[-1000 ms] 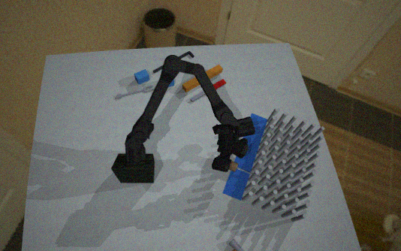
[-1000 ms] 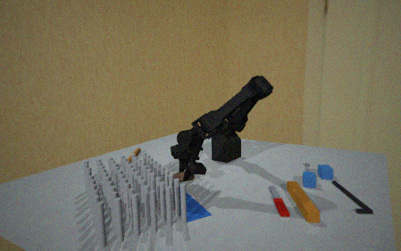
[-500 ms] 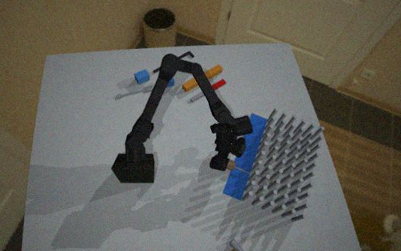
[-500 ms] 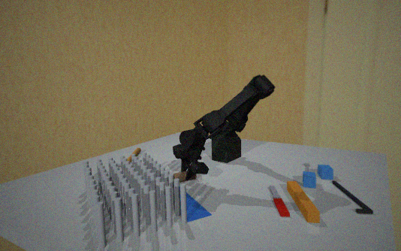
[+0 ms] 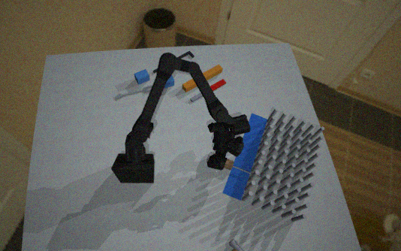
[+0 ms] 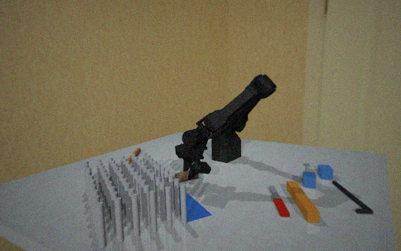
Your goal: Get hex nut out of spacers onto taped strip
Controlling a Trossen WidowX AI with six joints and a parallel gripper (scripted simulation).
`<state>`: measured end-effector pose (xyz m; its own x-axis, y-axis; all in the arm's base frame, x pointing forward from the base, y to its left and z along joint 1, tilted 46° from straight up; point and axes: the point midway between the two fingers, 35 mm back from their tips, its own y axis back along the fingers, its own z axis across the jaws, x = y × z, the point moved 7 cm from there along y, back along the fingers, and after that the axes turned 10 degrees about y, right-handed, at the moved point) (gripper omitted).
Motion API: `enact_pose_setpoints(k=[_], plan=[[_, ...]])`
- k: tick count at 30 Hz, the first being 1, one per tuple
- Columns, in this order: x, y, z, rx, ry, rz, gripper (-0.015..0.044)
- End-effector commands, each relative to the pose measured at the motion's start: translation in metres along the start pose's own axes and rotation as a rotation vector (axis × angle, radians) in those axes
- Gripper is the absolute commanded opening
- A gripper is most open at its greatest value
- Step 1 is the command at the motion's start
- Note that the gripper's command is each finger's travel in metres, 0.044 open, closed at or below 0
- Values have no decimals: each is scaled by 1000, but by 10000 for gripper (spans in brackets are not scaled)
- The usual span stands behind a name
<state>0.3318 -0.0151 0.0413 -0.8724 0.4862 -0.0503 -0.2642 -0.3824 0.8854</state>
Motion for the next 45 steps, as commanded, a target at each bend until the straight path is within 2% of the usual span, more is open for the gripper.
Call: enact_pose_setpoints(k=[1,45], plan=[[4,1,0,2,-3,0,0],[31,9,5,1,-4,2,0]])
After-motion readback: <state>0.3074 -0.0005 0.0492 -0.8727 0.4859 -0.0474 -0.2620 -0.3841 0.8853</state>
